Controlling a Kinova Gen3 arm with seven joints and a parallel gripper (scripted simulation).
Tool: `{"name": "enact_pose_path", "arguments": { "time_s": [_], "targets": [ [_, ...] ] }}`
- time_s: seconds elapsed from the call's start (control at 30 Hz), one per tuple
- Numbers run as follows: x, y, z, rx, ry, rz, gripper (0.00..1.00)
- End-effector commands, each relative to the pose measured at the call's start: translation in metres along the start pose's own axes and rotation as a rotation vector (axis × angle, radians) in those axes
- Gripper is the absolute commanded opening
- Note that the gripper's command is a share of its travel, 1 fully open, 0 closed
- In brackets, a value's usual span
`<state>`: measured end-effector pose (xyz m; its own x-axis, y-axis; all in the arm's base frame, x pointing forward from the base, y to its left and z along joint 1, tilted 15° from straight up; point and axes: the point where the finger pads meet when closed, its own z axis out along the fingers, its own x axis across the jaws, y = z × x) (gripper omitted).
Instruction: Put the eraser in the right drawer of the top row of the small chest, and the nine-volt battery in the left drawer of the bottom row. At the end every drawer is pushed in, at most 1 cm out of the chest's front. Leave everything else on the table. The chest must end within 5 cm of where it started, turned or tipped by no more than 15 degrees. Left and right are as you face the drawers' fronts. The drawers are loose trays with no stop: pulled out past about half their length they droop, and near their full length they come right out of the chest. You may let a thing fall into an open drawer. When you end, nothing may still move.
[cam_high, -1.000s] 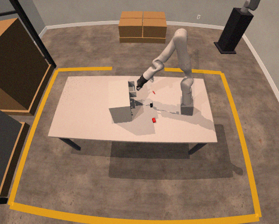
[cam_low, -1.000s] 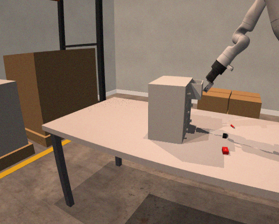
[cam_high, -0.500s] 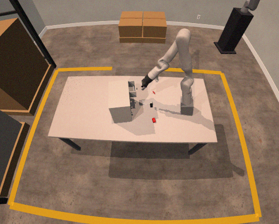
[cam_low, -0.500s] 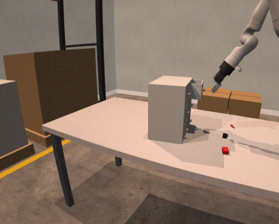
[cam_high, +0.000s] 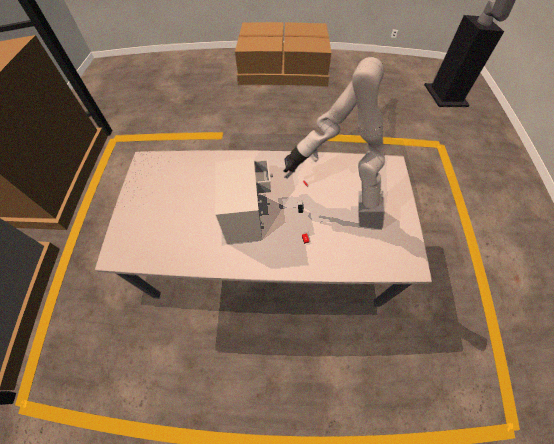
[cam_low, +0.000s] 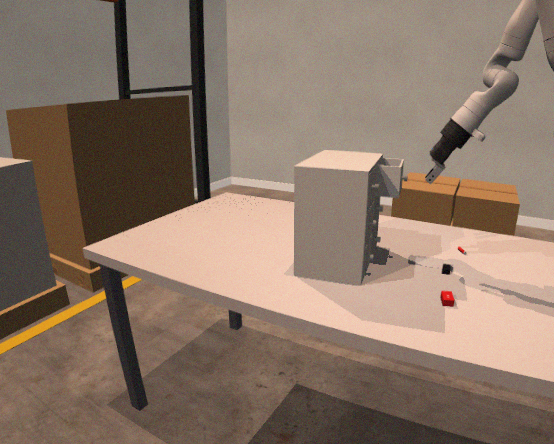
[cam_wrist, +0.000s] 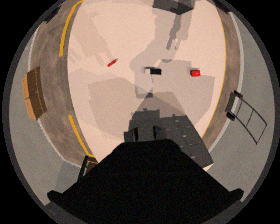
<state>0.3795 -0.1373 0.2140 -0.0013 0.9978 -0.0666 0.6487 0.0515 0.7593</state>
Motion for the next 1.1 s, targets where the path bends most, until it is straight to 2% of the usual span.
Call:
{"name": "enact_pose_path", "arguments": {
  "time_s": [0.0,0.43,1.07],
  "targets": [
    [-0.002,-0.004,-0.011,-0.005,-0.005,0.007,0.67],
    [-0.004,-0.022,-0.033,0.009,-0.014,-0.003,0.67],
    [-0.005,-0.023,-0.036,0.014,-0.017,-0.018,0.67]
  ]
}}
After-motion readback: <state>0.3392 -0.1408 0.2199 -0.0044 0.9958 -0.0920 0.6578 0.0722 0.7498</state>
